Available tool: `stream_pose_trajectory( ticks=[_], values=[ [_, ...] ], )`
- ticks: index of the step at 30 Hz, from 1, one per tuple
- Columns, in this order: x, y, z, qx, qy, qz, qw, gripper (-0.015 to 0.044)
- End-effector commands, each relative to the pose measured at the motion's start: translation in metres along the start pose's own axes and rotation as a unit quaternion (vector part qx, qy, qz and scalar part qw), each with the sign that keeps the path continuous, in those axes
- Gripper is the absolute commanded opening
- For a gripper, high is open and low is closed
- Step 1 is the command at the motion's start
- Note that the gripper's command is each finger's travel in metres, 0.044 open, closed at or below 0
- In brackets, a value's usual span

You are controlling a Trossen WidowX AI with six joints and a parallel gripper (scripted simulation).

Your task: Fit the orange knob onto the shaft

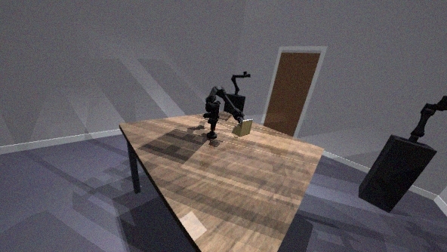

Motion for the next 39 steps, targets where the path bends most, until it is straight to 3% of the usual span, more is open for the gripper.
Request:
stream_pose_trajectory(
  ticks=[1, 39],
  values=[
    [-0.0003, 0.0010, -0.0029, -0.003, -0.001, 0.051, 0.999, 0.0000],
    [-0.0002, 0.0007, -0.0026, -0.003, -0.001, 0.106, 0.994, 0.0000]
  ],
)
Point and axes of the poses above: the point midway between the two fingers, 35 mm back from their tips, its own z axis out along the fingers, its own y axis across the jaws, x = y × z, the point moved 8 cm from there along -z, back along the fingers, and after that the axes turned 12 degrees about -z, right-handed, at the moved point
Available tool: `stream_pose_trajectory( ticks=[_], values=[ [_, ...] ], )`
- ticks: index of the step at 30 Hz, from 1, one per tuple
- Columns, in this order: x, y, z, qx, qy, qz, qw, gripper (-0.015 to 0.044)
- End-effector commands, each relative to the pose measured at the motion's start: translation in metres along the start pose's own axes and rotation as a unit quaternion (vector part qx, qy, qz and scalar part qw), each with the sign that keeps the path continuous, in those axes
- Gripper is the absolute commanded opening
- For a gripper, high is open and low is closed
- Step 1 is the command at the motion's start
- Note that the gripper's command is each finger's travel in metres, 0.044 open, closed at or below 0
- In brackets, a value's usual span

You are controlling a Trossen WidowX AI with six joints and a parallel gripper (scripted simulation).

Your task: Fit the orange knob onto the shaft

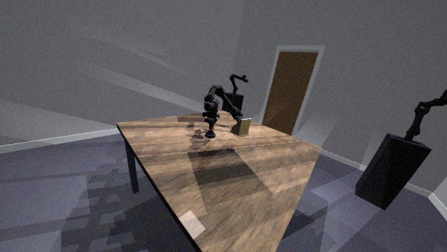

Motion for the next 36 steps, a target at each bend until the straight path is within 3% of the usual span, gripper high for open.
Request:
stream_pose_trajectory(
  ticks=[1, 6, 36],
  values=[
    [-0.0002, 0.0008, -0.0033, -0.003, -0.001, 0.027, 1.000, 0.0000],
    [0.0001, 0.0024, -0.0029, -0.003, 0.000, 0.104, 0.995, 0.0000],
    [0.0002, 0.0005, -0.0020, -0.003, 0.000, 0.104, 0.995, 0.0000]
  ],
)
Point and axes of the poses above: the point midway between the two fingers, 35 mm back from their tips, its own z axis out along the fingers, its own y axis across the jaws, x = y × z, the point moved 8 cm from there along -z, back along the fingers, and after that the axes turned 12 degrees about -z, right-handed, at the moved point
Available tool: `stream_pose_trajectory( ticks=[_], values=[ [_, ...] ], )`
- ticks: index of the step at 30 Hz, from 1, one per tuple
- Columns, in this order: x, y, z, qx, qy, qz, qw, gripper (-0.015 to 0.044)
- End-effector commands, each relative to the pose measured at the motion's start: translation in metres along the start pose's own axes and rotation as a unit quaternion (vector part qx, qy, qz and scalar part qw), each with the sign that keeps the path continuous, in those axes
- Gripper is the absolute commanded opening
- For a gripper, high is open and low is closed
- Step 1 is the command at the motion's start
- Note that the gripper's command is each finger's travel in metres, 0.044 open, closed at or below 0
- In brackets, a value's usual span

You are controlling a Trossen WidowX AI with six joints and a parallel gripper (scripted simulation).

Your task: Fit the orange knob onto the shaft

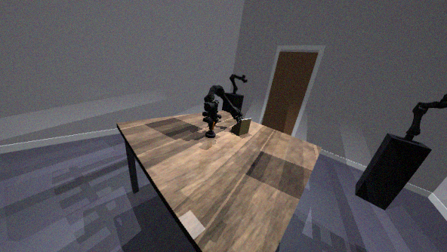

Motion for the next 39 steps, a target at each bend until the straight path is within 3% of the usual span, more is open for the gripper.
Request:
stream_pose_trajectory(
  ticks=[1, 10, 39],
  values=[
    [0.0001, -0.0001, -0.0037, -0.001, 0.000, 0.001, 1.000, 0.0000],
    [0.0004, 0.0017, -0.0041, -0.001, 0.000, 0.106, 0.994, 0.0000],
    [0.0001, 0.0000, -0.0032, -0.001, 0.000, 0.106, 0.994, 0.0000]
  ],
)
Point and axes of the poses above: the point midway between the two fingers, 35 mm back from their tips, its own z axis out along the fingers, its own y axis across the jaws, x = y × z, the point moved 8 cm from there along -z, back along the fingers, and after that the axes turned 12 degrees about -z, right-handed, at the moved point
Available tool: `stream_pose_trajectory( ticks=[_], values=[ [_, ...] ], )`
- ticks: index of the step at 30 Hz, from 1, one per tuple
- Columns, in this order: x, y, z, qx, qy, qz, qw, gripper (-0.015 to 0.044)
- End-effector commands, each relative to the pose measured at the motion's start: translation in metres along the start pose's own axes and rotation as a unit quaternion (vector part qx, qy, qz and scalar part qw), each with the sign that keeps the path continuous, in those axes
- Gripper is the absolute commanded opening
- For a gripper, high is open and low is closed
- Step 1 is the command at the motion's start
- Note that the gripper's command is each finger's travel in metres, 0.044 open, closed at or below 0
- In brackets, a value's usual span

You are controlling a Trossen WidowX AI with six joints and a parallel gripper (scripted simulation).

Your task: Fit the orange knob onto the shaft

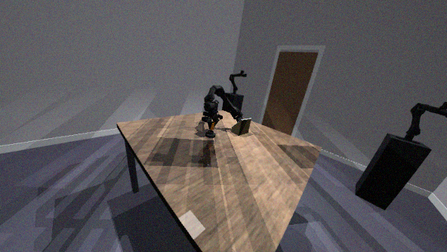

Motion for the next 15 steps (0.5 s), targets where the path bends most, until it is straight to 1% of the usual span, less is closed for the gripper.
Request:
stream_pose_trajectory(
  ticks=[1, 4, 9, 15],
  values=[
    [0.0000, 0.0000, -0.0037, -0.001, 0.000, 0.001, 1.000, 0.0000],
    [-0.0002, 0.0003, -0.0044, -0.001, 0.000, 0.015, 1.000, 0.0000],
    [0.0005, 0.0014, -0.0045, -0.001, 0.000, 0.101, 0.995, 0.0000],
    [0.0013, 0.0011, -0.0024, -0.001, 0.000, 0.106, 0.994, 0.0000]
  ],
)
Point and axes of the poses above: the point midway between the two fingers, 35 mm back from their tips, its own z axis out along the fingers, its own y axis across the jaws, x = y × z, the point moved 8 cm from there along -z, back along the fingers, and after that the axes turned 12 degrees about -z, right-handed, at the moved point
